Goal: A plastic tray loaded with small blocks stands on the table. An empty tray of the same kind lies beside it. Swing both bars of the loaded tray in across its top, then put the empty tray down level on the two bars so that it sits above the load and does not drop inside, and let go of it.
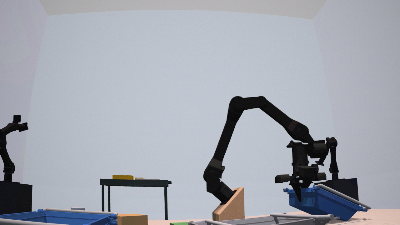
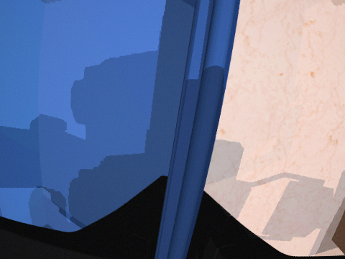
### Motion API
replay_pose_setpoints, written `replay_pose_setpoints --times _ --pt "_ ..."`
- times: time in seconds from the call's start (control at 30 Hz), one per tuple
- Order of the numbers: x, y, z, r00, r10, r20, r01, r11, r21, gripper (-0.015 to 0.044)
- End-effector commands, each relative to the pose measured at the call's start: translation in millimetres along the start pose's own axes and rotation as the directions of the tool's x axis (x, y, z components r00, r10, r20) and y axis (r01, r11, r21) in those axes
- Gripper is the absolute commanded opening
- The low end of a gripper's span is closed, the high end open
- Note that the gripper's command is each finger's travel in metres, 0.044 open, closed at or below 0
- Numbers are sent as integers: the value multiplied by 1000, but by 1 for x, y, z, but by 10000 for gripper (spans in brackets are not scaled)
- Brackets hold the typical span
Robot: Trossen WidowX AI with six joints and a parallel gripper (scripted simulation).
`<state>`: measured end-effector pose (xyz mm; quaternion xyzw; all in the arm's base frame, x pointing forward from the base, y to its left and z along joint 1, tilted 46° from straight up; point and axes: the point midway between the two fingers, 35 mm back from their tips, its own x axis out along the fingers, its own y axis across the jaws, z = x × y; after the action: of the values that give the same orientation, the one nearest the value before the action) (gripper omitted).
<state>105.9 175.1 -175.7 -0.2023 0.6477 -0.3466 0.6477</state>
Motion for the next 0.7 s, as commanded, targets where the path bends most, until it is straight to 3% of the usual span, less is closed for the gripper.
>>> replay_pose_setpoints --times 0.0,0.67 --pt "-12 6 1 1000 27 -2 -27 1000 8 0" --pt "-72 47 10 1000 31 -2 -31 999 9 0"
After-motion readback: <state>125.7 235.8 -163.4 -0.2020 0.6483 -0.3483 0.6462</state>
